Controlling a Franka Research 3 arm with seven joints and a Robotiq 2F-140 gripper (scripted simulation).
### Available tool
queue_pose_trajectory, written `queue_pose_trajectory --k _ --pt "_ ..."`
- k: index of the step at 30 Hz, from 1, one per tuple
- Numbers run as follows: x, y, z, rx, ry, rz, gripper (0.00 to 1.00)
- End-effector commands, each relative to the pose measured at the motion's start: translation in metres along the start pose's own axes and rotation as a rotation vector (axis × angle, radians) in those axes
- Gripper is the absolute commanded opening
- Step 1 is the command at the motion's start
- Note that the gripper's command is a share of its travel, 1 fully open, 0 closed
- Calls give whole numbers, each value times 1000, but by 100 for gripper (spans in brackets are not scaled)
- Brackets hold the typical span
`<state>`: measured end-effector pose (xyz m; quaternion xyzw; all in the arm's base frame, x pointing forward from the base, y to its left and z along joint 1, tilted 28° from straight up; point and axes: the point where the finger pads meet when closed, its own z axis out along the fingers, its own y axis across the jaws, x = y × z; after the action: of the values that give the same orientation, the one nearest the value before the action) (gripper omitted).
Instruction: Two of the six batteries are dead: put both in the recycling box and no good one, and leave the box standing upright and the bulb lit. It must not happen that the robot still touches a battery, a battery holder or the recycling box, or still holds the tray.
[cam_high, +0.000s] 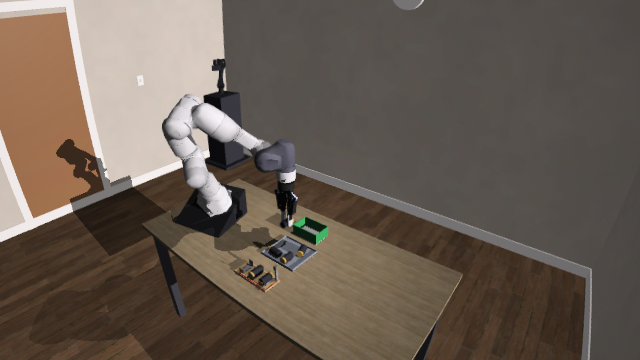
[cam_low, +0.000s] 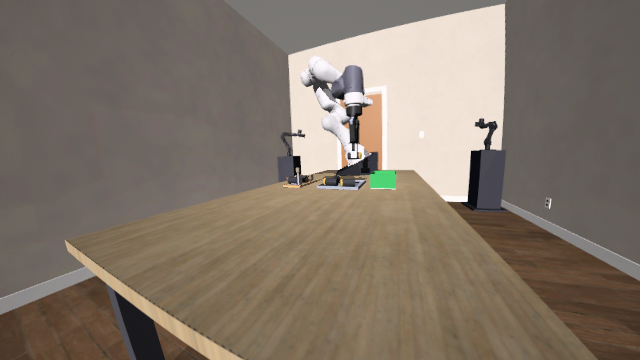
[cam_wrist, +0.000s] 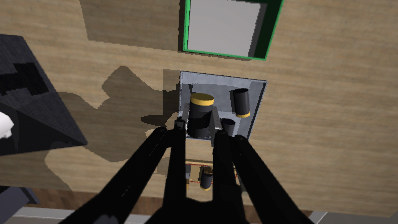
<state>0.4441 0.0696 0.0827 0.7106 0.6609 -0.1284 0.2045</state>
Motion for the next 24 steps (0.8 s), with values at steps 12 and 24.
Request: queue_pose_trajectory --k 12,24 --pt "4 2 68 -5 6 21 16" --pt "4 2 68 -5 6 21 16"
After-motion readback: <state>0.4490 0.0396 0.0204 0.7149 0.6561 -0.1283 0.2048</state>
